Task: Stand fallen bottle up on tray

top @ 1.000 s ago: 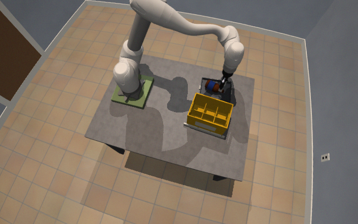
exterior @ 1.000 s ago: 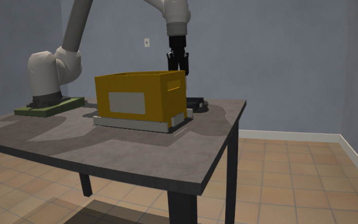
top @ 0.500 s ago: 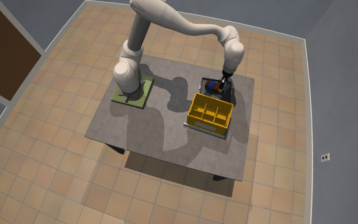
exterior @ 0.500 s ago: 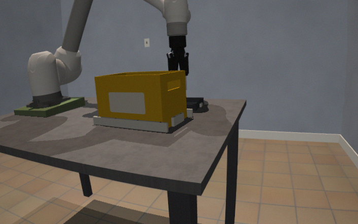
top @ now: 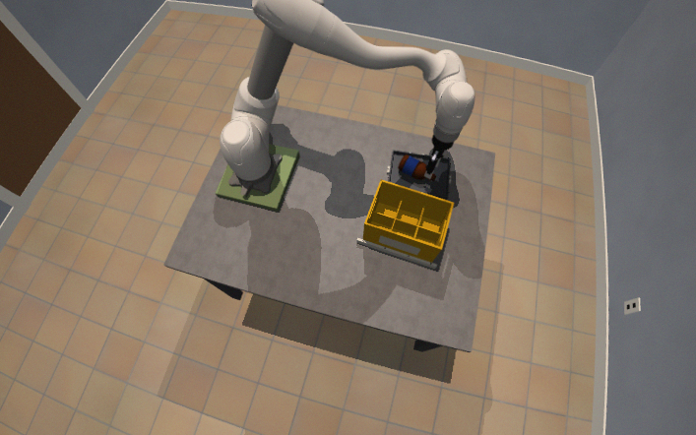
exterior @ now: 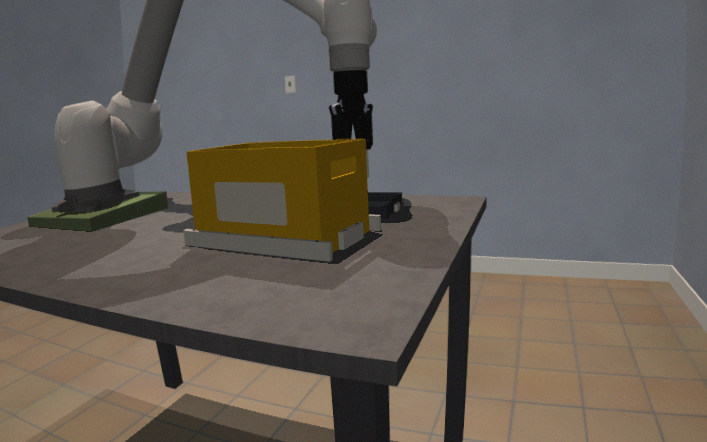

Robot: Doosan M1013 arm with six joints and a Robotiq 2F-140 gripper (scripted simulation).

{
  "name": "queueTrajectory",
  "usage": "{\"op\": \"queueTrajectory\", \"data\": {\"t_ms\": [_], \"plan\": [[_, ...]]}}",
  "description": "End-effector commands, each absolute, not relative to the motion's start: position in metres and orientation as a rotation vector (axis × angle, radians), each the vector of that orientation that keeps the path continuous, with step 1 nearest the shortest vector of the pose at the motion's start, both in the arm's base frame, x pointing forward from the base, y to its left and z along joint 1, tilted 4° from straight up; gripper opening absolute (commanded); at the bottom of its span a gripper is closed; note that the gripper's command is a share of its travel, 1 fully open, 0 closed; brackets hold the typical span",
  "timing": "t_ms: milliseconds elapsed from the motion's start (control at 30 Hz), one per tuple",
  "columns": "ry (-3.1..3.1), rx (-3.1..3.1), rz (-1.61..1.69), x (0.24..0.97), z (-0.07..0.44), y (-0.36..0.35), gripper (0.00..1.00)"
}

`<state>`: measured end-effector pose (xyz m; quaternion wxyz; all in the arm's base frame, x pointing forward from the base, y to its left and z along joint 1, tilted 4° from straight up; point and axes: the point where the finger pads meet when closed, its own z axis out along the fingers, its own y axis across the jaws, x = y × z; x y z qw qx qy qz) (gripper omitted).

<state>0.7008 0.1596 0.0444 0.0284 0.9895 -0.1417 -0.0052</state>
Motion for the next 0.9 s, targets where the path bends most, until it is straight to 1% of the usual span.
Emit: {"op": "queueTrajectory", "data": {"t_ms": [0, 867], "plan": [[-0.439, 3.050, -0.016, 0.7008, 0.0421, 0.1573, 0.44], [-0.439, 3.050, -0.016, 0.7010, 0.0422, 0.1551, 0.44]]}}
